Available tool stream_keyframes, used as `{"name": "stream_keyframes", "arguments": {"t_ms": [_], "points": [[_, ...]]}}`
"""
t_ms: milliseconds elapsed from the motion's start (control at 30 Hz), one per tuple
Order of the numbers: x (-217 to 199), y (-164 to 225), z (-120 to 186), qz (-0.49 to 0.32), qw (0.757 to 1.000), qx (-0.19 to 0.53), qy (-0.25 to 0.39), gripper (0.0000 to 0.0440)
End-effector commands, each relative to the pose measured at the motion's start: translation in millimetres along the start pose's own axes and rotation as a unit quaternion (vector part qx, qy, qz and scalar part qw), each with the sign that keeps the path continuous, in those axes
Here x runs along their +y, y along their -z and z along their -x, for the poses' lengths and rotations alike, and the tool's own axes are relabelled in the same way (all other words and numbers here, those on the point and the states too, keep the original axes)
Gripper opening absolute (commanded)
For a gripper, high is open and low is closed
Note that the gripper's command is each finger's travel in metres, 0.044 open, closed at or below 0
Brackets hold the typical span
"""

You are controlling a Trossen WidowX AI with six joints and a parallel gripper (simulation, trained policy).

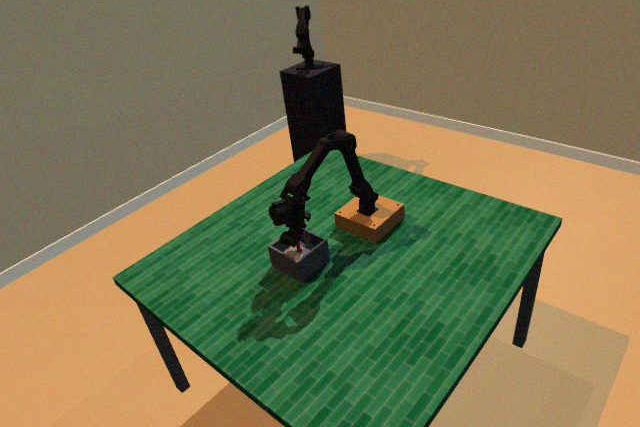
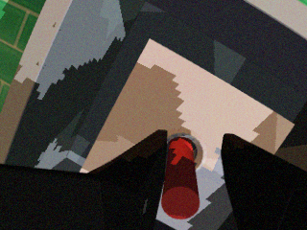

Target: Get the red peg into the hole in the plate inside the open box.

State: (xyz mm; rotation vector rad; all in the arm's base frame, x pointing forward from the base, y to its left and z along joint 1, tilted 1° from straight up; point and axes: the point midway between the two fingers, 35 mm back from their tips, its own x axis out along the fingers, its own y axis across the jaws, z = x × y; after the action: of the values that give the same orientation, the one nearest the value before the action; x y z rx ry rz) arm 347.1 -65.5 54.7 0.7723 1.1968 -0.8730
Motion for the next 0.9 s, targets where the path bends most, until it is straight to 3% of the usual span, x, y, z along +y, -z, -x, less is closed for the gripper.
{"name": "stream_keyframes", "arguments": {"t_ms": [0,67,467,867], "points": [[2,-2,-8,0.007,1.000,0.007,0.007,0.0130],[6,-7,-9,0.008,1.000,0.005,0.003,0.0158],[26,-42,-12,0.015,1.000,-0.017,-0.016,0.0436],[40,-87,-2,-0.001,0.996,-0.074,-0.052,0.0440]]}}
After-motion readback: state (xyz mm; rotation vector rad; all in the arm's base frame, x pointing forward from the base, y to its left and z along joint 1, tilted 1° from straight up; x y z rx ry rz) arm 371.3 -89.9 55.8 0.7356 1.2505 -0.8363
